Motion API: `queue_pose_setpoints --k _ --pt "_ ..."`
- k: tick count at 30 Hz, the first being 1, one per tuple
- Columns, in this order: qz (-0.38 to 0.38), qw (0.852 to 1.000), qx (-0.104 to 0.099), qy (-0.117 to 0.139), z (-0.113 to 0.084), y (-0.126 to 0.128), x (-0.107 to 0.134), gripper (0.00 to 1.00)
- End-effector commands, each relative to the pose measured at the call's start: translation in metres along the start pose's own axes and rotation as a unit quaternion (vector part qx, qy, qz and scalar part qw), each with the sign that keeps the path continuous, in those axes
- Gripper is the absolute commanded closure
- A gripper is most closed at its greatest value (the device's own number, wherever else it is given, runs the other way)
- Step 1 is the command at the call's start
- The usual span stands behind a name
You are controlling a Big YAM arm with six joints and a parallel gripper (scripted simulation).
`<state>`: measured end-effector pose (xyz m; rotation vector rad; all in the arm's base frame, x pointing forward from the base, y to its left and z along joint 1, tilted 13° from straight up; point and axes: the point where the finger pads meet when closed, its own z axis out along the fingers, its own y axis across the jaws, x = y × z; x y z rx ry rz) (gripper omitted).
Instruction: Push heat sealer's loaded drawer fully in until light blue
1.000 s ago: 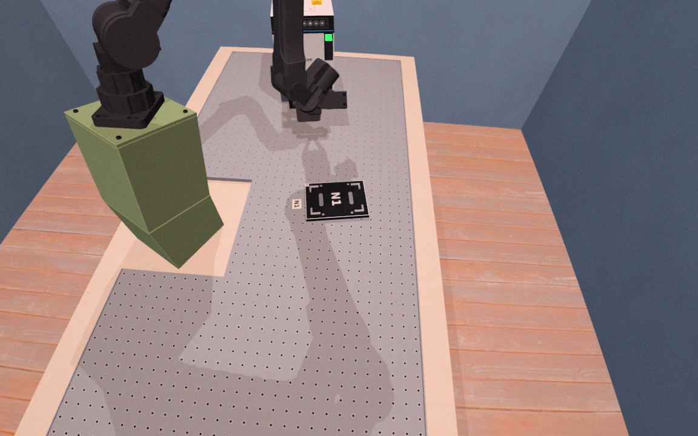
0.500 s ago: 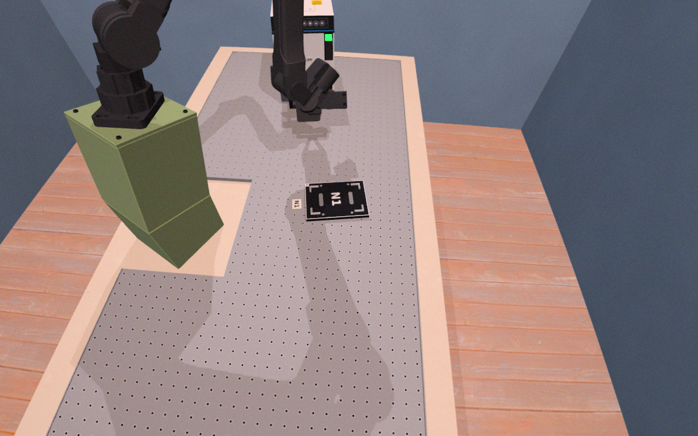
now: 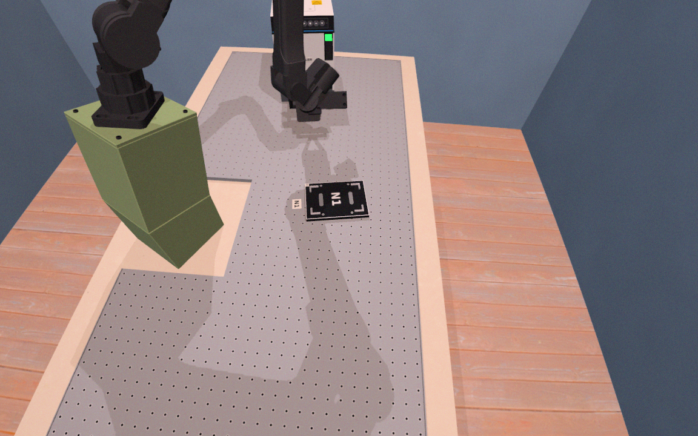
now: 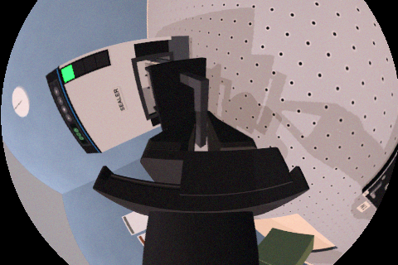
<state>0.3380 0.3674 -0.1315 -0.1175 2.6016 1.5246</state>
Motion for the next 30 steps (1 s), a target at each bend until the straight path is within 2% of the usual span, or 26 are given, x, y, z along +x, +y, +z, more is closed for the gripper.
queue_pose_setpoints --k 1,9,11,30 --pt "0.012 1.000 0.009 0.003 0.002 -0.010 0.006 1.00" --pt "0.012 1.000 0.009 0.003 0.002 -0.010 0.006 1.00" --pt "0.009 1.000 0.006 0.006 0.009 -0.004 0.007 1.00" --pt "0.009 1.000 0.007 0.006 0.030 0.016 0.005 1.00"
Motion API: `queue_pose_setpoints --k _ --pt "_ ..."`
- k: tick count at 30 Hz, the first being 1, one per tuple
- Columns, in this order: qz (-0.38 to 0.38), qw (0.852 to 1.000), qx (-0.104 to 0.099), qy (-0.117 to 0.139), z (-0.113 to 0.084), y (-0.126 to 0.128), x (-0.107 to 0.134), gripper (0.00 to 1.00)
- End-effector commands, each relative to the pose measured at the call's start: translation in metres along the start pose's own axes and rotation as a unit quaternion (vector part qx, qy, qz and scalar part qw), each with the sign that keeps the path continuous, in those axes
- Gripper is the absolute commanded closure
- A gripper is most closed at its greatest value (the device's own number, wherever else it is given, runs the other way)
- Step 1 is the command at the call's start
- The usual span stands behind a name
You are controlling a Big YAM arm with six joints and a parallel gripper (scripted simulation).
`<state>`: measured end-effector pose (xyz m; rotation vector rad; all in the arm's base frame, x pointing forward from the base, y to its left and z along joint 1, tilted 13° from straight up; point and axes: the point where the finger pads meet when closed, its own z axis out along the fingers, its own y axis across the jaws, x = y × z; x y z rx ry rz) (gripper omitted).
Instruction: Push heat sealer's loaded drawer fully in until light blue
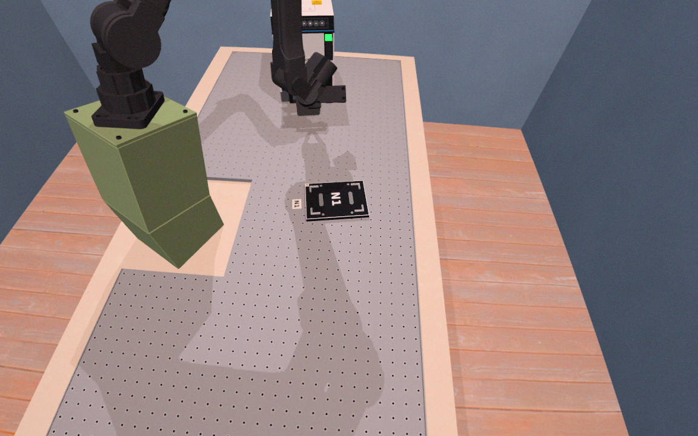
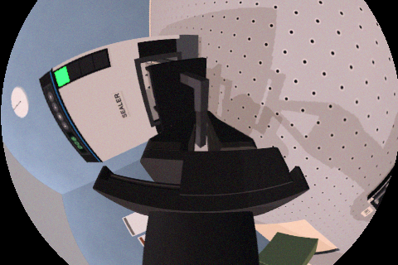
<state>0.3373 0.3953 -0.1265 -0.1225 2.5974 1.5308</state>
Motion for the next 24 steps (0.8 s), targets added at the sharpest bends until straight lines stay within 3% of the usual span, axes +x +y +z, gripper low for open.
queue_pose_setpoints --k 1,24 --pt "0.010 1.000 0.009 0.005 0.009 0.000 0.005 1.00" --pt "0.012 1.000 0.010 0.006 0.033 0.018 0.007 1.00"
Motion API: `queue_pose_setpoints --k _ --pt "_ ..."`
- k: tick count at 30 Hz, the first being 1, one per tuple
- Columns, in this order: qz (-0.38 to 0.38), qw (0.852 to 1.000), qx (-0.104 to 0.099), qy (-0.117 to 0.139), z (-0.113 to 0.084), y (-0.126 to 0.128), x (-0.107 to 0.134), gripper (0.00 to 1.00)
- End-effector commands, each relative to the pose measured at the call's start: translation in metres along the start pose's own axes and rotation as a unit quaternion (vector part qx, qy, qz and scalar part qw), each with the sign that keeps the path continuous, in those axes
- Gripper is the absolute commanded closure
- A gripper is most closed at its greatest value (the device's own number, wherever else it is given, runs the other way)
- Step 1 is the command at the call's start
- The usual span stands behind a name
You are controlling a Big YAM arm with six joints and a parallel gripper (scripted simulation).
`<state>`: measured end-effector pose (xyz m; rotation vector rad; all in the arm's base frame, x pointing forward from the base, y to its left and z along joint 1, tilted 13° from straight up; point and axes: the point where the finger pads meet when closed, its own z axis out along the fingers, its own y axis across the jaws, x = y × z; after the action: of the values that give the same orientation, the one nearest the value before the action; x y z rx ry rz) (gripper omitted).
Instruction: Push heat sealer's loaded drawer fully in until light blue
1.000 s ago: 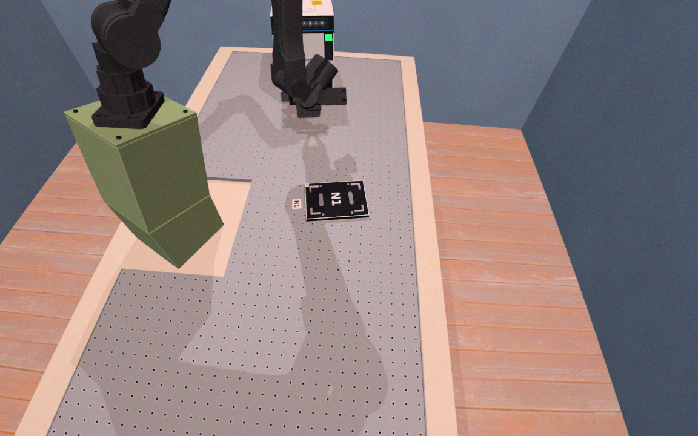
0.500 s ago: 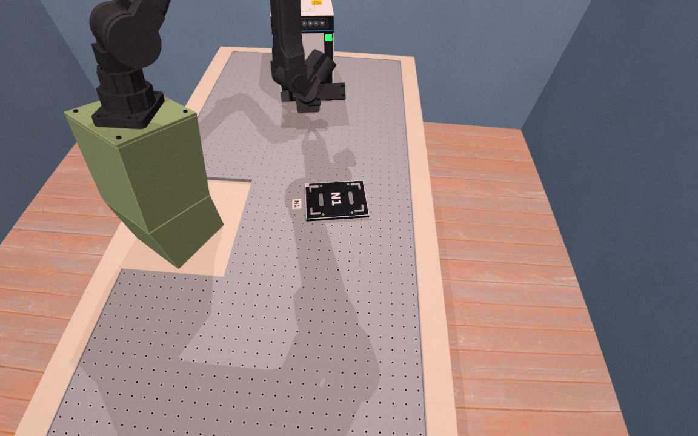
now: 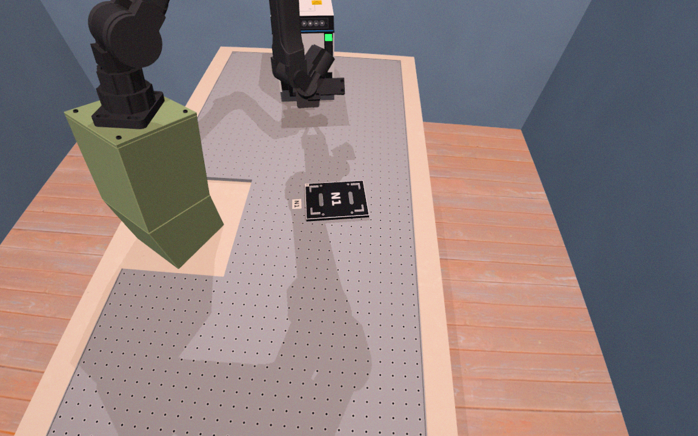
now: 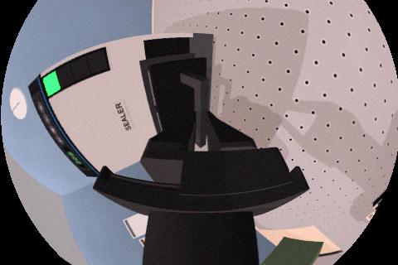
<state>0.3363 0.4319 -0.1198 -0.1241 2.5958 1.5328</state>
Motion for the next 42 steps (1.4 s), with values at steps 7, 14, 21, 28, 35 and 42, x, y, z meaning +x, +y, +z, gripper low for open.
queue_pose_setpoints --k 7,14,21,28,35,42 --pt "0.010 1.000 0.009 0.004 0.015 0.005 0.004 1.00" --pt "0.015 1.000 0.016 0.001 0.010 -0.002 0.004 1.00" --pt "0.015 1.000 0.016 0.001 0.010 -0.003 0.004 1.00" --pt "0.015 1.000 0.016 0.001 0.010 -0.003 0.004 1.00" --pt "0.015 1.000 0.016 0.001 0.010 -0.003 0.004 1.00" --pt "0.015 1.000 0.016 0.001 0.010 -0.003 0.004 1.00"
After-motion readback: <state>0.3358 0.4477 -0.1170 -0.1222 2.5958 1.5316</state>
